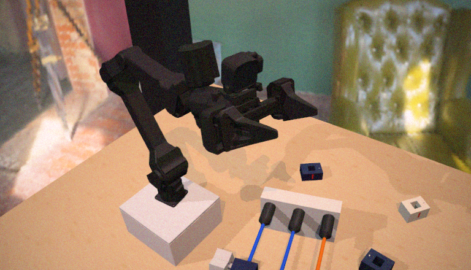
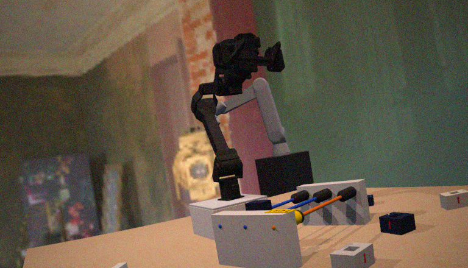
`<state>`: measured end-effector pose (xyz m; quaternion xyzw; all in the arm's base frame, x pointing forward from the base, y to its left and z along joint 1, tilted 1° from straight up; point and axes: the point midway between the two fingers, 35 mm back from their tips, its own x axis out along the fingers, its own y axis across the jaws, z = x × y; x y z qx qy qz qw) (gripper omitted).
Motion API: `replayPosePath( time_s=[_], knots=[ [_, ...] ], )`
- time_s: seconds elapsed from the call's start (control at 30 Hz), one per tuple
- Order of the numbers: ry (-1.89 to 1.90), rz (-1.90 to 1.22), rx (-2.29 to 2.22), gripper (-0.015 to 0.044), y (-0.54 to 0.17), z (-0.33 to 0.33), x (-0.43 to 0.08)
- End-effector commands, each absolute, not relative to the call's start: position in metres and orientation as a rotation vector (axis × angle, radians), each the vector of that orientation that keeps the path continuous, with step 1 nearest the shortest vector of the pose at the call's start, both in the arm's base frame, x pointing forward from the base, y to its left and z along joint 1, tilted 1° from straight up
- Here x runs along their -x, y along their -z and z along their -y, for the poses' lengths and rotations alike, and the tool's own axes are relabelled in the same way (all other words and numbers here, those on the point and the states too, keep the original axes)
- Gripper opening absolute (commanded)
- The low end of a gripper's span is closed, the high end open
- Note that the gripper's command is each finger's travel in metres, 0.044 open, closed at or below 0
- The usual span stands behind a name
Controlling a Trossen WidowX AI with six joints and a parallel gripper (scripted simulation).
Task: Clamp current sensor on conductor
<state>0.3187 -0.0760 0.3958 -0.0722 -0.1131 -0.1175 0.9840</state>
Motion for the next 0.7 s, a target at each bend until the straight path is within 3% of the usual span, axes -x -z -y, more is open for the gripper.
replayPosePath(
  time_s=[0.0, 0.27, 0.67],
  knots=[
    [0.098, 0.128, 0.052, 0.044, -0.354, 0.032, -0.319],
    [0.003, 0.04, 0.0, 0.044, -0.322, 0.001, -0.317],
    [0.223, -0.622, -0.074, 0.044, -0.229, 0.094, -0.397]
  ],
)
